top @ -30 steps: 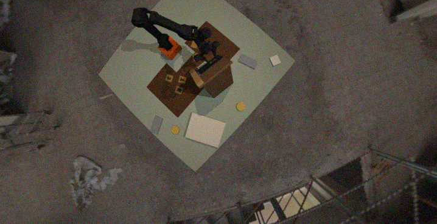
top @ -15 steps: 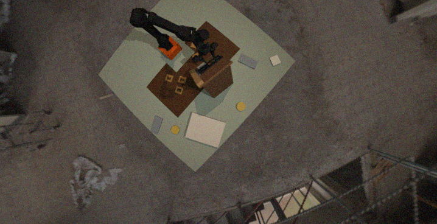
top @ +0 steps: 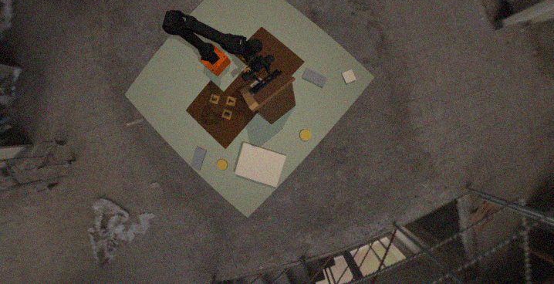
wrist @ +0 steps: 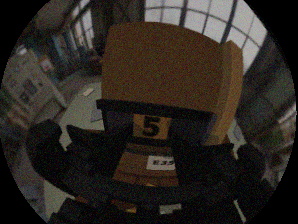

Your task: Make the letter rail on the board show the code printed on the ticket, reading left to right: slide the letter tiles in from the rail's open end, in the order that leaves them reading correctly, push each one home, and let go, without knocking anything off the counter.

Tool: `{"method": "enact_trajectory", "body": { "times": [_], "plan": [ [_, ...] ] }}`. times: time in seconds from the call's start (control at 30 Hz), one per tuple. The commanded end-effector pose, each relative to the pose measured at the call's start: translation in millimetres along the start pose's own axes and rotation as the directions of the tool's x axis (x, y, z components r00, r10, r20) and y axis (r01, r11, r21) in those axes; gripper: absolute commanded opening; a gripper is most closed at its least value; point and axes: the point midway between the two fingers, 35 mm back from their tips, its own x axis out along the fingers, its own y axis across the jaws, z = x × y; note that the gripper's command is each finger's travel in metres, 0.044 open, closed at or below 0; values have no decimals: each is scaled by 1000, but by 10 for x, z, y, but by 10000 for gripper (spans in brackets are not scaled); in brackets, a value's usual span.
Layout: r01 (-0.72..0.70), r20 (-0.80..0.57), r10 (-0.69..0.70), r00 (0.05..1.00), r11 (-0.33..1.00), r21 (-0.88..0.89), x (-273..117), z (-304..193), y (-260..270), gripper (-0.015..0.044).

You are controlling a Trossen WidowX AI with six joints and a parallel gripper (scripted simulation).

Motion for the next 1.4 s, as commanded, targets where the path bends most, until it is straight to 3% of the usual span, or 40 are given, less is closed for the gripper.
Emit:
{"method": "enact_trajectory", "body": {
  "times": [0.0, 1.37],
  "plan": [
    [-2, -1, 2, 1000, 1000, -7, -6, -13, -43, 0],
    [0, 0, 0, 1000, 1000, -9, -5, -9, -338, 0]
  ]
}}
